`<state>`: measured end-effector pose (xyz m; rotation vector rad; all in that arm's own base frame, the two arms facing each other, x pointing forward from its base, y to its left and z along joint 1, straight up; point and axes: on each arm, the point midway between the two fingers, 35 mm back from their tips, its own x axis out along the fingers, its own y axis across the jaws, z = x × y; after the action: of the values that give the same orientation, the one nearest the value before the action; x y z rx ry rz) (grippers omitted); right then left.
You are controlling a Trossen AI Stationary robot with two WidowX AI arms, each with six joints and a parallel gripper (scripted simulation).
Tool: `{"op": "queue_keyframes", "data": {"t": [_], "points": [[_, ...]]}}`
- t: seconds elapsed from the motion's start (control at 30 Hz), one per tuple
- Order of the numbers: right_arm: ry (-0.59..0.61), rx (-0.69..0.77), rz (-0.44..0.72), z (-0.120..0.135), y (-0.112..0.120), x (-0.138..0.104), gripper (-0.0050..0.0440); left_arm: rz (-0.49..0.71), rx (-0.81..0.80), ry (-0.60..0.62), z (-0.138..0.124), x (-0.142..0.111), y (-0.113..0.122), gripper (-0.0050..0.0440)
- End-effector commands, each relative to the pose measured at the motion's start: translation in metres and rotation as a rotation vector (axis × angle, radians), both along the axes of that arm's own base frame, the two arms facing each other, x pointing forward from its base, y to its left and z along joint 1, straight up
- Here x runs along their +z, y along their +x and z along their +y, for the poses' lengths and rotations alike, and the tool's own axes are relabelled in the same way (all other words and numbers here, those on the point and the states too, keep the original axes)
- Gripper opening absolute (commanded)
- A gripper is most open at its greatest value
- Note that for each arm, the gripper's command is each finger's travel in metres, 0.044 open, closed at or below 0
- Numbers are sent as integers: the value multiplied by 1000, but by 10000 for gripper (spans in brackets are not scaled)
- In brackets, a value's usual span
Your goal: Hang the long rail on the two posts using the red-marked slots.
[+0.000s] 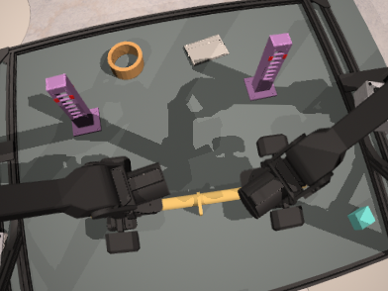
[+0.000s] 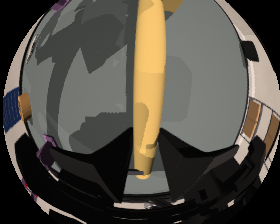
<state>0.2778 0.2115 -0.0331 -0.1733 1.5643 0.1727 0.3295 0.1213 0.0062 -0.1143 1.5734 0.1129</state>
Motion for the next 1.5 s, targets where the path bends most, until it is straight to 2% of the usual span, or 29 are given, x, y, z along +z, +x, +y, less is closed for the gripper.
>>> {"op": "queue_keyframes", "data": {"t": [0.0,0.1,1.13,1.33,1.47], "points": [[-1,-1,4,0,0,18,0,-10,-2,3,1,28,3,0],[1,-1,0,0,1,28,0,-5,-2,1,0,40,1,0],[1,-1,0,0,1,28,0,-5,-2,1,0,40,1,0],[1,8,0,-12,7,28,0,-5,7,1,11,40,-3,0],[1,23,0,-33,16,28,0,-5,22,1,27,40,-9,0]]}}
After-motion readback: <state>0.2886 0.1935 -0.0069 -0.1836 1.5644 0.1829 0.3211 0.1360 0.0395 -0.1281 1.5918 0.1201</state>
